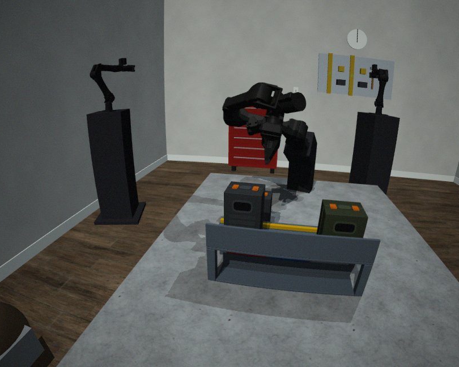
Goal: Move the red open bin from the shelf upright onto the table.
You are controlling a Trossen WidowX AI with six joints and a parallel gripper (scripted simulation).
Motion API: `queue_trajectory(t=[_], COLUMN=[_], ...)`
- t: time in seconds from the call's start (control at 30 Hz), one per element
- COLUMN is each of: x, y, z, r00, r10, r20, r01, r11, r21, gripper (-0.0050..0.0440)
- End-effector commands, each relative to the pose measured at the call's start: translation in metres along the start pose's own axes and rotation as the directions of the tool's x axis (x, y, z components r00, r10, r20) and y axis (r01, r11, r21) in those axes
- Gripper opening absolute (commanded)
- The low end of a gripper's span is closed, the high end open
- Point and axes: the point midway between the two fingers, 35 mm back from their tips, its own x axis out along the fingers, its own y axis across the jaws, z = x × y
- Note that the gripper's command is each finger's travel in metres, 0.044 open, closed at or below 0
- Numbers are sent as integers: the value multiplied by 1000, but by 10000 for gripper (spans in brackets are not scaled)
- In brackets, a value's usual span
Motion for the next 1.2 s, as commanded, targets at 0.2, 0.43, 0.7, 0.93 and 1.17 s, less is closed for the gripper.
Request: queue_trajectory(t=[0.2,0.43,0.7,0.93,1.17], x=[54,11,54,54,60], y=[7,4,7,7,8], z=[9,4,10,10,12], r00=[966,999,970,981,983], r10=[-250,-31,-227,-172,-124], r20=[-68,-42,-82,-89,-134], r01=[252,32,230,175,130], r11=[968,999,973,984,991], r21=[12,26,22,27,36], gripper=[440,440,440,440,440])
